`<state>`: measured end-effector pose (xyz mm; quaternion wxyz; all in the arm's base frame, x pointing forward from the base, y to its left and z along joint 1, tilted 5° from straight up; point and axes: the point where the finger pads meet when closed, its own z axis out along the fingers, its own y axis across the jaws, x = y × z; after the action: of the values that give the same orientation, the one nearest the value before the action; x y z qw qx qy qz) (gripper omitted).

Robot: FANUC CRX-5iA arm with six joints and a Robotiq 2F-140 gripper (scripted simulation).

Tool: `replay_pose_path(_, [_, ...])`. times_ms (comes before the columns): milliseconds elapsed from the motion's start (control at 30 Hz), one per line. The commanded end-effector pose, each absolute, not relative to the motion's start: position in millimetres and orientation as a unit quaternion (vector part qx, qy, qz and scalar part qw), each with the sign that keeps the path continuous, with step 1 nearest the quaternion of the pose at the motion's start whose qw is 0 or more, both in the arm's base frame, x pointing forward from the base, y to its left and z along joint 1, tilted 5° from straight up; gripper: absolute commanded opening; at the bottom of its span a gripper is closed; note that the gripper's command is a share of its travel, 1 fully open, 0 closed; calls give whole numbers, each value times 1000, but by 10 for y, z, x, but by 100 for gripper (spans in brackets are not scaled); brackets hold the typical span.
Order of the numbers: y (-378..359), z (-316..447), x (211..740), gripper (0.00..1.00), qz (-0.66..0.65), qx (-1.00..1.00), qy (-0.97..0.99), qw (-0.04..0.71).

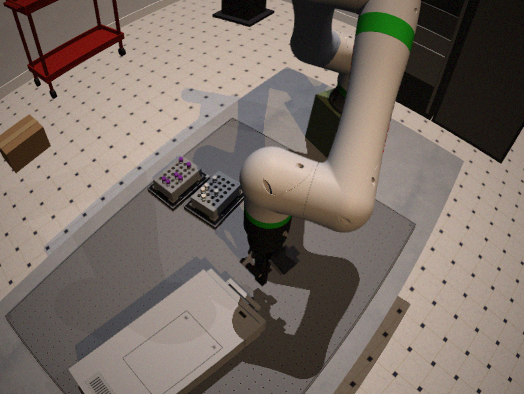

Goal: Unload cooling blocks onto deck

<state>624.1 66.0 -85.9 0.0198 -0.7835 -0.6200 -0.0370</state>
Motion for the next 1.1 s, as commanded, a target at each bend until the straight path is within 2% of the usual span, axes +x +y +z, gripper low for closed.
replay_pose_path(0, [656, -803, 6249, 10, -38, -783, -620, 19])
replay_pose_path(1067, [627, -431, 6236, 10, -38, -783, -620, 19])
